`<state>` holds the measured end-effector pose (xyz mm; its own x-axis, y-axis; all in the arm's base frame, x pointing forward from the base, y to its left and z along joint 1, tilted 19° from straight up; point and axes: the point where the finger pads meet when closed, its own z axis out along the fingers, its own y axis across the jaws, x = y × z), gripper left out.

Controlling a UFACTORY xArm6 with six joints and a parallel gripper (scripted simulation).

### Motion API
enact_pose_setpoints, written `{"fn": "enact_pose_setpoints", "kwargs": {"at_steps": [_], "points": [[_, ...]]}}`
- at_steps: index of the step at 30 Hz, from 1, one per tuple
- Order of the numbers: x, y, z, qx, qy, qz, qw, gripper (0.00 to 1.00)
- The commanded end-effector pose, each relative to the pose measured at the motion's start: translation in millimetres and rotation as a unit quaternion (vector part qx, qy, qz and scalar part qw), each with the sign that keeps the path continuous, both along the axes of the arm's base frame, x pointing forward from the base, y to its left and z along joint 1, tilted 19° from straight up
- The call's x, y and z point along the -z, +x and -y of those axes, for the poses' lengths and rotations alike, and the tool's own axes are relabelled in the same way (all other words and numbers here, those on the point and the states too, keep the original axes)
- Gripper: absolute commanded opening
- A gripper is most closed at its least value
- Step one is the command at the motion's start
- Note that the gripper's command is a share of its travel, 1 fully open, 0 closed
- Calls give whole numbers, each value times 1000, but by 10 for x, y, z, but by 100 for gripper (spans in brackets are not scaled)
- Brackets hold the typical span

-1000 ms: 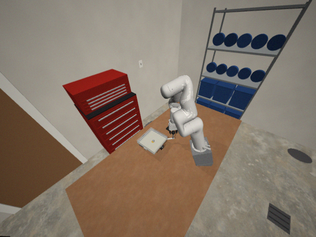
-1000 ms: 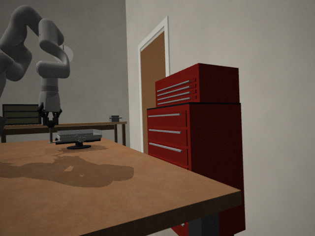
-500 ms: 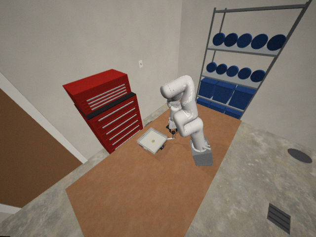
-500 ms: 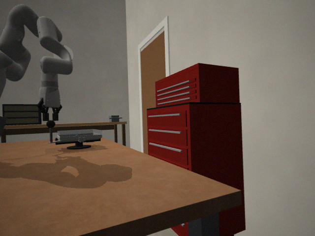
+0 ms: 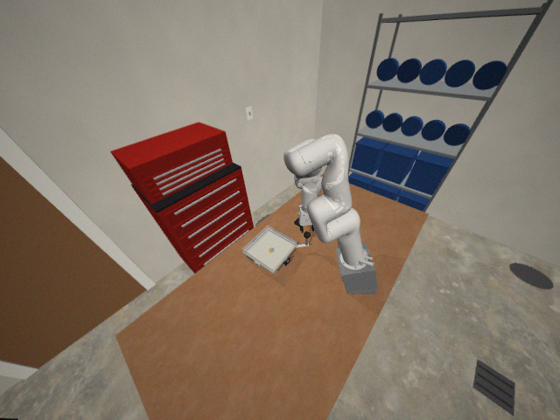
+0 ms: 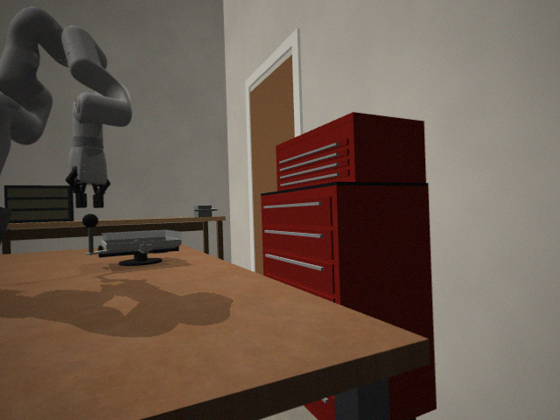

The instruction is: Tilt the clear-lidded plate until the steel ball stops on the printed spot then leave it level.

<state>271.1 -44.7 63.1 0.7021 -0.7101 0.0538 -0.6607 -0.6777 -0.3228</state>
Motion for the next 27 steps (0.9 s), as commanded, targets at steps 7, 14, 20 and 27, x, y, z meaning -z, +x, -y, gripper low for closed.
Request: {"fn": "enact_pose_setpoints", "kwargs": {"at_steps": [7,14,20,27], "points": [[-35,-4,10,0,0,1,1000,100],[-35,-4,10,0,0,1,1000,100],[-35,-4,10,0,0,1,1000,100],[-35,-4,10,0,0,1,1000,100]]}}
